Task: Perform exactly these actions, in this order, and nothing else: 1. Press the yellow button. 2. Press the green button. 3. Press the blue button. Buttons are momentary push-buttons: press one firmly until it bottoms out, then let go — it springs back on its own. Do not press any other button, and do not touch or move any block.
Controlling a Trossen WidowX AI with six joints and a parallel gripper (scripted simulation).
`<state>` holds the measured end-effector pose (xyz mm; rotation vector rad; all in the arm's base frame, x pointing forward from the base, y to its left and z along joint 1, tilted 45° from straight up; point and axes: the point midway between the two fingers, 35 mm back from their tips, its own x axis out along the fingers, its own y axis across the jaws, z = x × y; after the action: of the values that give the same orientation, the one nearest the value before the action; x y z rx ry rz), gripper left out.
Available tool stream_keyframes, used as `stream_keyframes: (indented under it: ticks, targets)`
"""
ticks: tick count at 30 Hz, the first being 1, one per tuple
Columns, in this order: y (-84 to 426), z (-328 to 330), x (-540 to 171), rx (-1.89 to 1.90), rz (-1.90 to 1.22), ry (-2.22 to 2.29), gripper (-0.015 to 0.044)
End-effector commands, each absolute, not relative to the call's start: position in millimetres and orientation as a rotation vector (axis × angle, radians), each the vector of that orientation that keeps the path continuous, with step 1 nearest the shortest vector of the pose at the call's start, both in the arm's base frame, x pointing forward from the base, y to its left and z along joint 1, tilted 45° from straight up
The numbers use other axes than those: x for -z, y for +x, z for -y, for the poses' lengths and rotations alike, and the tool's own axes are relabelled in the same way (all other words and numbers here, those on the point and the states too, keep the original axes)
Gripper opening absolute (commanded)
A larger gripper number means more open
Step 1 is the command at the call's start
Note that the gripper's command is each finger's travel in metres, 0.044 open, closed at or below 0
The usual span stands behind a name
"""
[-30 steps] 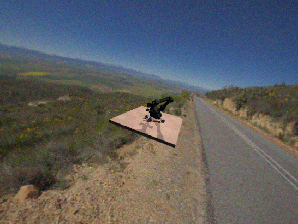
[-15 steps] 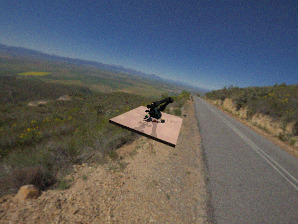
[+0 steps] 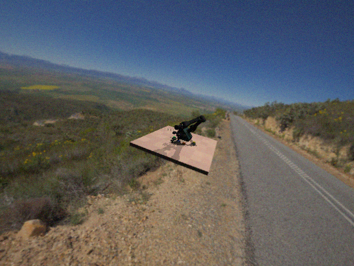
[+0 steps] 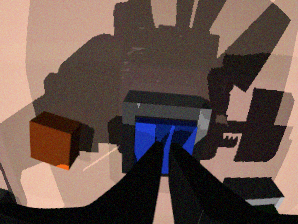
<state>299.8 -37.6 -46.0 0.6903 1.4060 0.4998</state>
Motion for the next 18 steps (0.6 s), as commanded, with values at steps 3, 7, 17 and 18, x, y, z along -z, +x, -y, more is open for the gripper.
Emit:
stream_keyframes:
  ticks: [3, 7, 17, 18]
  targets:
    - [299.2, 36.3, 46.2, -0.499, -1.408, 0.701, 0.002]
    - [299.2, 36.3, 46.2, -0.499, -1.408, 0.701, 0.002]
    - [295.4, 59.6, 22.7, -0.498, -1.408, 0.7, 0.002]
    - [295.4, 59.6, 22.7, -0.498, -1.408, 0.7, 0.002]
